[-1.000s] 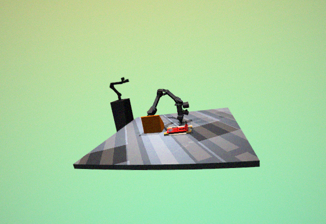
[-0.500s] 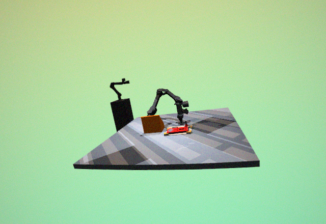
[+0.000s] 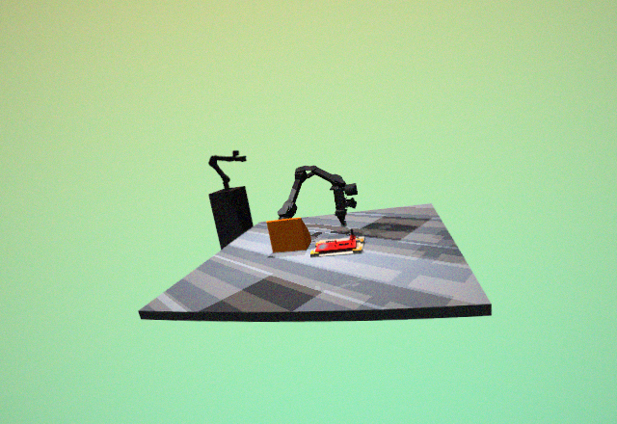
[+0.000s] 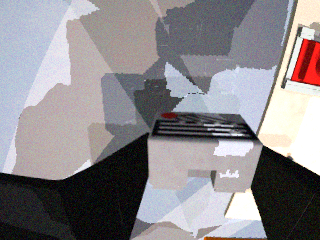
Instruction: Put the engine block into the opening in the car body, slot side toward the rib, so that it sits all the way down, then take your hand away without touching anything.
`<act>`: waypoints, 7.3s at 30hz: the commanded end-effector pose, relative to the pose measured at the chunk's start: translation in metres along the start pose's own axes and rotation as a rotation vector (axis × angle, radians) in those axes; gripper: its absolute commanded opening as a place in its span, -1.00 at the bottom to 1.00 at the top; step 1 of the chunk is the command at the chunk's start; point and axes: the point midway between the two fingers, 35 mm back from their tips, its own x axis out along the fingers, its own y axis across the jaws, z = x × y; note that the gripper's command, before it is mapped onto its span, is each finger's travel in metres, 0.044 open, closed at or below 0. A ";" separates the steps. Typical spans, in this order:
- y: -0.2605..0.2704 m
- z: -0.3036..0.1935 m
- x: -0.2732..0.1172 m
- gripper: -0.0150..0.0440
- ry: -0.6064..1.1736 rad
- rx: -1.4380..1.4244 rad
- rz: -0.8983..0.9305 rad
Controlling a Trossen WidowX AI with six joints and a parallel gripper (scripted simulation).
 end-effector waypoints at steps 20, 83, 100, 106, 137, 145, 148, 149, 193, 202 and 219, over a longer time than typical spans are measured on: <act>0.006 -0.004 -0.072 -0.49 0.009 0.028 0.011; 0.006 -0.030 -0.026 -0.49 -0.858 0.038 0.001; 0.007 -0.031 0.002 -0.49 -0.858 0.039 0.002; 0.007 -0.031 0.010 -0.49 -0.858 0.039 0.003; 0.007 -0.033 0.060 -0.49 -0.857 0.042 0.004; 0.007 -0.033 0.068 -0.49 -0.856 0.042 0.004; 0.008 -0.031 0.062 -0.31 -0.870 0.040 0.004; 0.008 -0.031 0.062 -0.22 -0.870 0.040 0.004; 0.011 -0.057 0.030 1.00 -0.864 0.041 0.007; 0.011 -0.057 0.030 1.00 -0.864 0.041 0.007; 0.004 -0.047 0.043 1.00 -0.692 -0.213 -0.160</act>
